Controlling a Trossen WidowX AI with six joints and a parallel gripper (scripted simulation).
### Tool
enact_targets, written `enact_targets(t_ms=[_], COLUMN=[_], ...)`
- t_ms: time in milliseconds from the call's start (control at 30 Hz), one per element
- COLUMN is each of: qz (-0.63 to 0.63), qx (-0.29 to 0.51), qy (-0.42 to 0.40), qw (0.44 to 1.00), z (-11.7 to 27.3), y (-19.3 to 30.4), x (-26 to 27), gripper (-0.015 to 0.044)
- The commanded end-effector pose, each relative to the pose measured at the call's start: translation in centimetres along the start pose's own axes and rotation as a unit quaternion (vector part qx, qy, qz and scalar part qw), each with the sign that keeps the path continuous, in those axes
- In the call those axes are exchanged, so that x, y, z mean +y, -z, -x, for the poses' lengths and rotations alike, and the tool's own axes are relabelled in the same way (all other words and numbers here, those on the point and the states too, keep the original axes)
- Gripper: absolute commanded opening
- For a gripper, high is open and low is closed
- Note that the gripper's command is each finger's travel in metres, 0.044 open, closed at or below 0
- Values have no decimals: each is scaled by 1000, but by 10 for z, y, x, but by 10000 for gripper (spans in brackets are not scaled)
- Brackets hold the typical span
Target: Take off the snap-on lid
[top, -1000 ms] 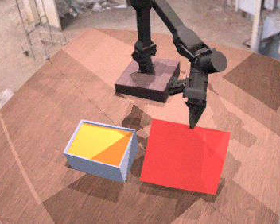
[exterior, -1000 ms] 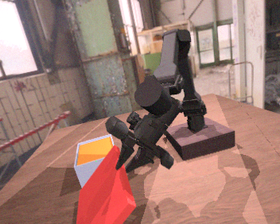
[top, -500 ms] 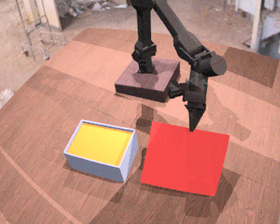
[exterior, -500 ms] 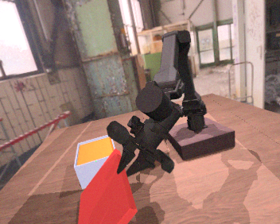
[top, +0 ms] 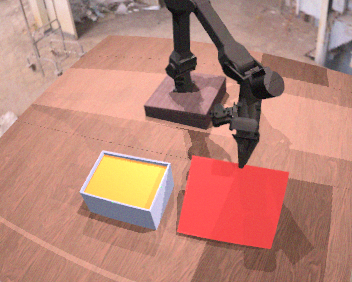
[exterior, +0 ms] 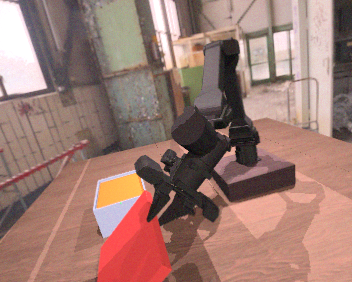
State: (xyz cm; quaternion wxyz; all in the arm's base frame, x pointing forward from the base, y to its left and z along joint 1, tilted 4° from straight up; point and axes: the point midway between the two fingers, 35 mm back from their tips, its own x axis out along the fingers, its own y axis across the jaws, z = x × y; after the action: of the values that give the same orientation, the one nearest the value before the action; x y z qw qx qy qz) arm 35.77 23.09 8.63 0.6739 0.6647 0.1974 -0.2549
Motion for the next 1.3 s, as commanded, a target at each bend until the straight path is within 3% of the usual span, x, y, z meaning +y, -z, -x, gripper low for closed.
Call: enact_targets(t_ms=[0, 1267], qz=[6, 6], qx=[-1, -1], qy=[4, 4], qw=[1000, 1000], z=[-3, -22], y=[-1, -1], x=[-5, -29], gripper=[0, 0])
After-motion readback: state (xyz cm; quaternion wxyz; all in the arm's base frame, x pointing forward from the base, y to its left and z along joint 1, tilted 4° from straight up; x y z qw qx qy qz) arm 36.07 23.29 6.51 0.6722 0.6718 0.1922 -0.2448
